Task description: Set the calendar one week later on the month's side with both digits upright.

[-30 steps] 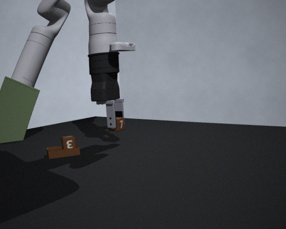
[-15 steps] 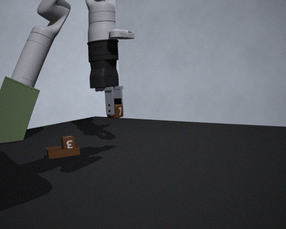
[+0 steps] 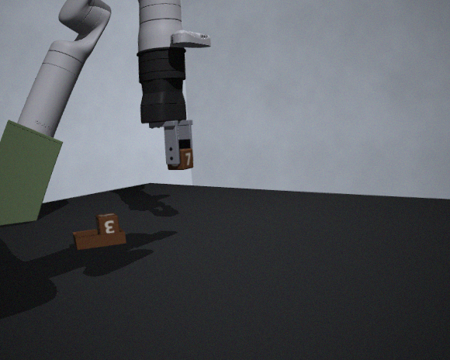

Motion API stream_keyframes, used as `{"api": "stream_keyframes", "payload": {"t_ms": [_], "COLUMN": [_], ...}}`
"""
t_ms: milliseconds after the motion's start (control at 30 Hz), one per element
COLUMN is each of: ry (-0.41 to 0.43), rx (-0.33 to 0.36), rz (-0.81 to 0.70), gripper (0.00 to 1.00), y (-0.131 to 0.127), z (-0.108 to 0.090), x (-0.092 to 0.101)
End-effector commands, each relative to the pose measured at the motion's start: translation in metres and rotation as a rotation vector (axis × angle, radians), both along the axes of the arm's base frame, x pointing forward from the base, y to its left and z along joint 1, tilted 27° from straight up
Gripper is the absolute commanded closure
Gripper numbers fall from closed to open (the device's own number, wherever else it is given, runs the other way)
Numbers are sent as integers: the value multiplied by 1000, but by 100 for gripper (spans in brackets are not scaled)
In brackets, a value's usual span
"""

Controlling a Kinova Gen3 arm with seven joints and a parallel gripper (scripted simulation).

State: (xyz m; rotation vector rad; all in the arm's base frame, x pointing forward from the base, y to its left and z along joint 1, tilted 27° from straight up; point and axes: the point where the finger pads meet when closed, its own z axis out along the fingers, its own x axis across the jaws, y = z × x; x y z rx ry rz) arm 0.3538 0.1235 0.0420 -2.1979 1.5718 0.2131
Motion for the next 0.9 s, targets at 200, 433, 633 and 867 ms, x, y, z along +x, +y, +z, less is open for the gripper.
{"api": "stream_keyframes", "payload": {"t_ms": [200,433,633,867], "ry": [-11,-11,-11,-11], "rx": [1,1,1,1], "rz": [-2,-2,-2,-2], "gripper": [43,43,43,43], "y": [-2,-3,-3,-3], "z": [8,10,10,10], "x": [2,2,2,2]}}
